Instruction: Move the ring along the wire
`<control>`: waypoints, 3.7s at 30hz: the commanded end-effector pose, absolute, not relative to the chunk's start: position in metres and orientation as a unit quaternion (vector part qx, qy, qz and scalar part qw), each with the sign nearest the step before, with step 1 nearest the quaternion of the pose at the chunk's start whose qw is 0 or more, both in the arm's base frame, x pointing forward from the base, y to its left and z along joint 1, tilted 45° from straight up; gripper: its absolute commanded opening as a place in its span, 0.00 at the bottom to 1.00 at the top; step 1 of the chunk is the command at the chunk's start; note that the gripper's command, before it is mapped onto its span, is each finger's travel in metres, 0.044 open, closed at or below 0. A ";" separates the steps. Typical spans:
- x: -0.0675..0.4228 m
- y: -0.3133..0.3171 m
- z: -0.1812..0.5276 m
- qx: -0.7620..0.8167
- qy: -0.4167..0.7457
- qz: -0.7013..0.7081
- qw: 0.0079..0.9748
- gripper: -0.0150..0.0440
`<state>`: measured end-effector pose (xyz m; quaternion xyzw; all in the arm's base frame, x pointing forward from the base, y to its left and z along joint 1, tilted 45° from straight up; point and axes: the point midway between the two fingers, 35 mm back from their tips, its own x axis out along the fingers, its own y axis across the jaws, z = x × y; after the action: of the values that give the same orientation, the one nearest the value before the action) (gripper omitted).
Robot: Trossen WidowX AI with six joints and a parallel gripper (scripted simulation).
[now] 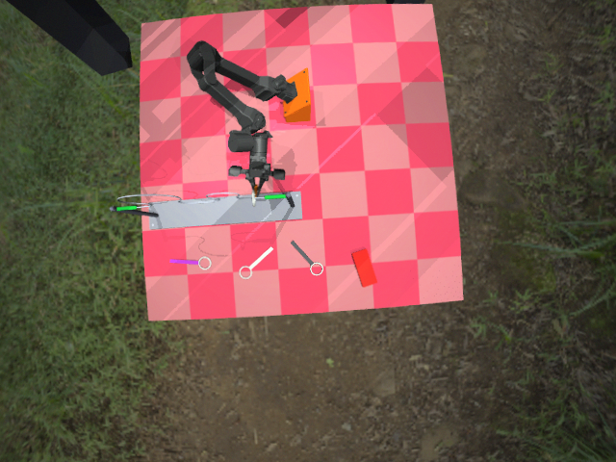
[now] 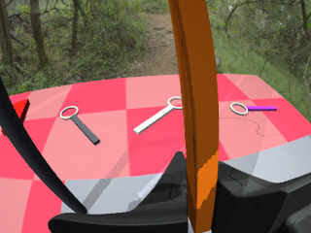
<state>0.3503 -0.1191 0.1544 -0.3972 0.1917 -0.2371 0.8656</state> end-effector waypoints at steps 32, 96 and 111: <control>0.357 -0.089 0.121 -0.362 0.196 -0.230 0.882 0.00; 0.356 -0.089 0.101 -0.361 0.196 -0.233 0.882 0.53; 0.319 -0.063 0.108 -0.362 0.197 -0.229 0.882 0.53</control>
<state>0.3254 -0.0663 0.1061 -0.3636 0.1987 -0.2273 0.8813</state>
